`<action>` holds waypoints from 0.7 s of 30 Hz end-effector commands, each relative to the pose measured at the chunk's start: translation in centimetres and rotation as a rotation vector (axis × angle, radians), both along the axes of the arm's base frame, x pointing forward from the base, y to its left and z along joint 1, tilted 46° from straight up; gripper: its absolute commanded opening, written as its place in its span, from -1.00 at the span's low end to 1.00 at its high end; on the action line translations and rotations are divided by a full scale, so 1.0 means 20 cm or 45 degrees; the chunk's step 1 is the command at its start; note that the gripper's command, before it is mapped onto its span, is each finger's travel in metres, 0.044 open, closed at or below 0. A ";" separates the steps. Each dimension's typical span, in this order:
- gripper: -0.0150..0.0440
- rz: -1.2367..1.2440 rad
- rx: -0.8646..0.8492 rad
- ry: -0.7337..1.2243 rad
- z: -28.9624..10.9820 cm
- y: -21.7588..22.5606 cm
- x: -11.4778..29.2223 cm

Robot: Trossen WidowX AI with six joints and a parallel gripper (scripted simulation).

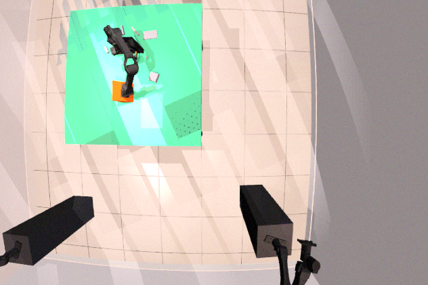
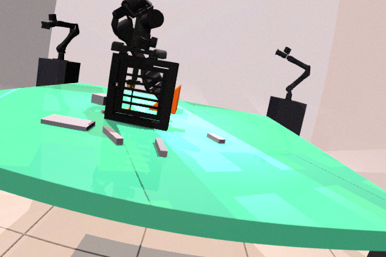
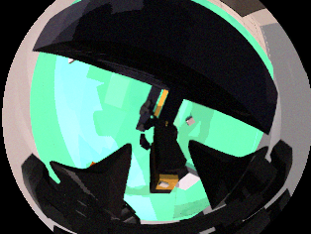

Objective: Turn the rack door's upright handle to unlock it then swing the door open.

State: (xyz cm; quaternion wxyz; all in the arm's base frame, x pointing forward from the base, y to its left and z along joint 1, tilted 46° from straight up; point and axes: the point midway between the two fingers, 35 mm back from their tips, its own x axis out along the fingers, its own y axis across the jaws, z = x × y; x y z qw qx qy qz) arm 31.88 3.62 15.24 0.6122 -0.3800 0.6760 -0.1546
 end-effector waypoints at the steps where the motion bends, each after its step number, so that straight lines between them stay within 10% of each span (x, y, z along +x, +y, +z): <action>1: 0.49 0.185 -0.004 0.185 0.00 0.00 0.00; 21: 0.49 1.080 -0.048 1.066 0.00 0.00 0.00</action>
